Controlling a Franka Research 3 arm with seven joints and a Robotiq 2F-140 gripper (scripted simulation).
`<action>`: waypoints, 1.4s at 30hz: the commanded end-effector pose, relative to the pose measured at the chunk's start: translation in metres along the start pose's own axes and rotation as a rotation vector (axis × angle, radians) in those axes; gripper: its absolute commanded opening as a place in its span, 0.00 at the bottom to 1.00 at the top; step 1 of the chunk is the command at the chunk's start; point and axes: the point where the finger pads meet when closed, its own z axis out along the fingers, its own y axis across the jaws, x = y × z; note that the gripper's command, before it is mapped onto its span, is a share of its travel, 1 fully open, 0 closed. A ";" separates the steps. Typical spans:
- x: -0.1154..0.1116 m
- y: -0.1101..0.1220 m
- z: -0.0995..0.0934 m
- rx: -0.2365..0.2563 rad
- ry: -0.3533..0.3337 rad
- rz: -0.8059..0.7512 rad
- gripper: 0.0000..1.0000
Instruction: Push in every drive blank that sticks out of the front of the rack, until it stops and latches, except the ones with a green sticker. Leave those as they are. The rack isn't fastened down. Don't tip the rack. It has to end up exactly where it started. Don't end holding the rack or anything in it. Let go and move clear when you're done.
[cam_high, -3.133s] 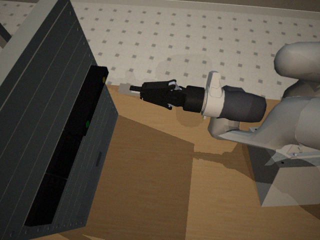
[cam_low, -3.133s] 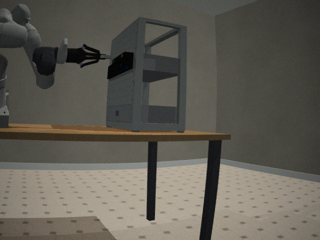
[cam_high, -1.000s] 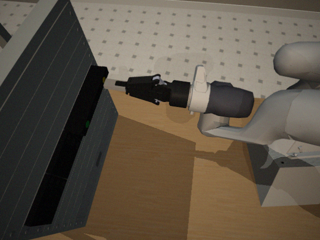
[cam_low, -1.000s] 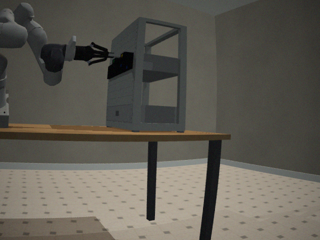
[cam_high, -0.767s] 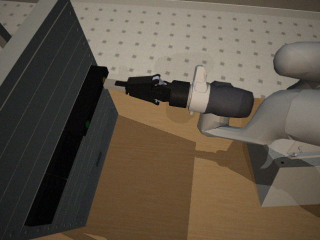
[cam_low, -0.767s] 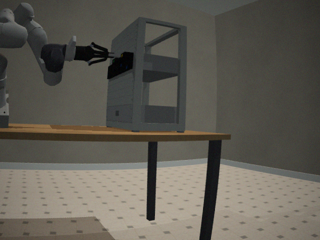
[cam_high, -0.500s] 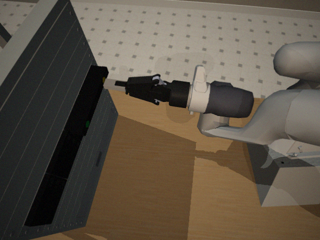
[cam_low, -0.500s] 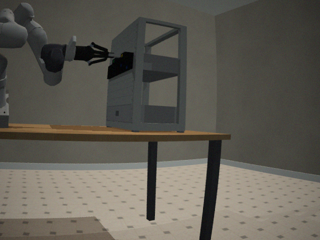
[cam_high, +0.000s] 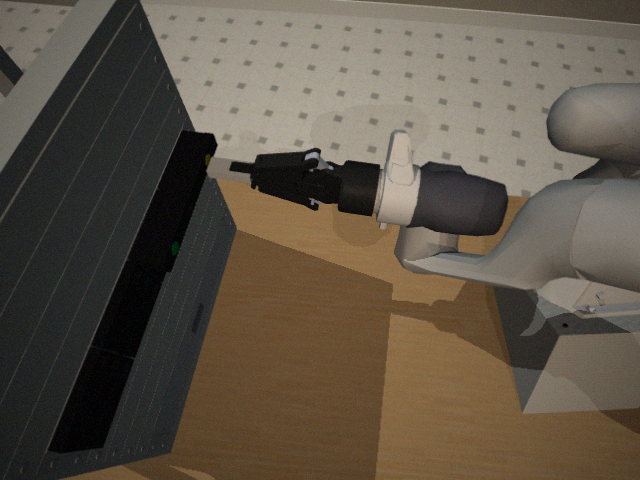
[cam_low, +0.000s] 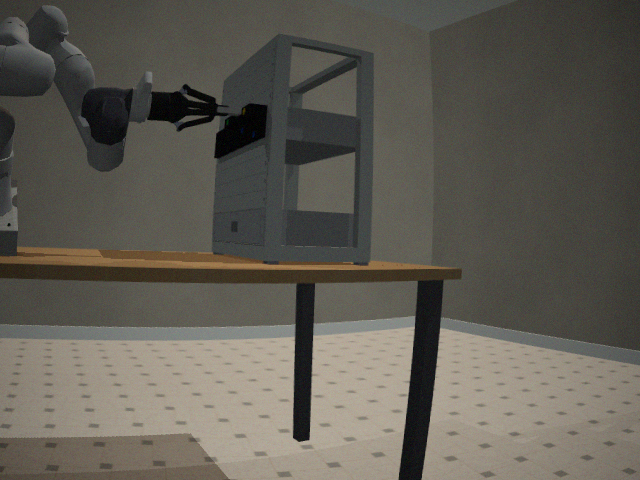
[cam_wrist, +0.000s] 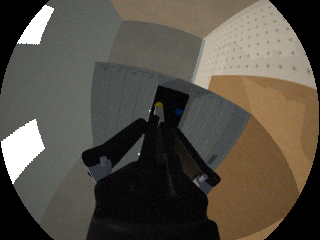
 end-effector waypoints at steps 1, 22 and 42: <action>-0.001 0.000 0.000 0.001 -0.003 -0.004 0.00; -0.003 -0.001 0.000 0.001 -0.003 -0.004 0.00; -0.003 -0.001 0.000 0.001 -0.003 -0.004 0.00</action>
